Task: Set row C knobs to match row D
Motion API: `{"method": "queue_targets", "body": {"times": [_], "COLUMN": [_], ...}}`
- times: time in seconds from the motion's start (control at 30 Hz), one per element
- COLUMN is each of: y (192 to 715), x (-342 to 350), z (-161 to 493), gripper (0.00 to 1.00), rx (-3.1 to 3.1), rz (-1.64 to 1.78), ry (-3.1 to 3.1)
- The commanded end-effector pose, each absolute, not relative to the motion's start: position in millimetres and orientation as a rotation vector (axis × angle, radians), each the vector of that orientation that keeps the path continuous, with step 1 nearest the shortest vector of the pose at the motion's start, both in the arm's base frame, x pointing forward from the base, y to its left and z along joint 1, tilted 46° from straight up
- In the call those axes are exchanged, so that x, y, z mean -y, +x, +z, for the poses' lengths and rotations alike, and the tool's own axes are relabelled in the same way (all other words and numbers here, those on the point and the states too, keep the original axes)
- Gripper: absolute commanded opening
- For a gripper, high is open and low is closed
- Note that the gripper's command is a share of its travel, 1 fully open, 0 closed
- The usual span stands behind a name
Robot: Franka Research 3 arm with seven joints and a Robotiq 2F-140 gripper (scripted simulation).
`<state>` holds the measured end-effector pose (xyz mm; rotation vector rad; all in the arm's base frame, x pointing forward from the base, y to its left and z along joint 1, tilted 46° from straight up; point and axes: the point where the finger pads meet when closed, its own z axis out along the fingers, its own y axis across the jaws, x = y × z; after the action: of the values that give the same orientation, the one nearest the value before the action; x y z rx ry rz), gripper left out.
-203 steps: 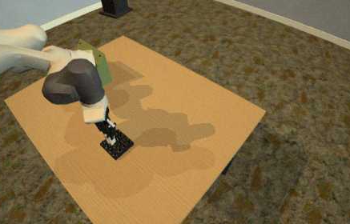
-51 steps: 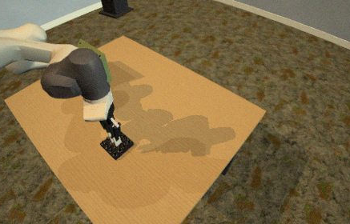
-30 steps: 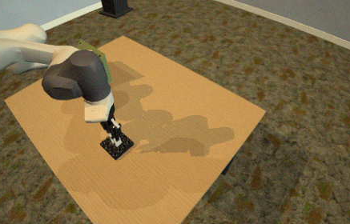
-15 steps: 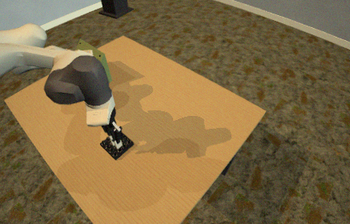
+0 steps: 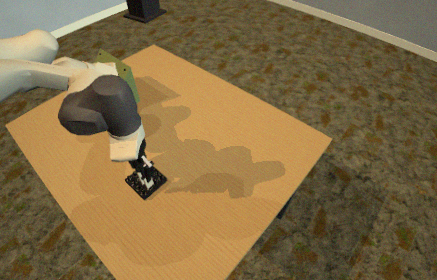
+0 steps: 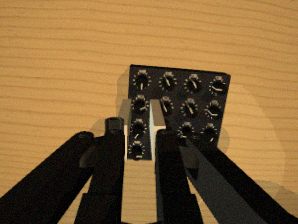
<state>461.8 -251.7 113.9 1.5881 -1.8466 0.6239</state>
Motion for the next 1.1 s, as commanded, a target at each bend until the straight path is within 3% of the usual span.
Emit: {"method": "queue_targets", "body": {"times": [0.0, 1.07], "y": [461.8, 461.4], "x": [254.0, 256.1], "z": [110.5, 108.5], "gripper": [0.12, 0.12], "rx": [1.853, 1.853], "rz": [0.629, 0.629], "ry": [1.586, 1.586]}}
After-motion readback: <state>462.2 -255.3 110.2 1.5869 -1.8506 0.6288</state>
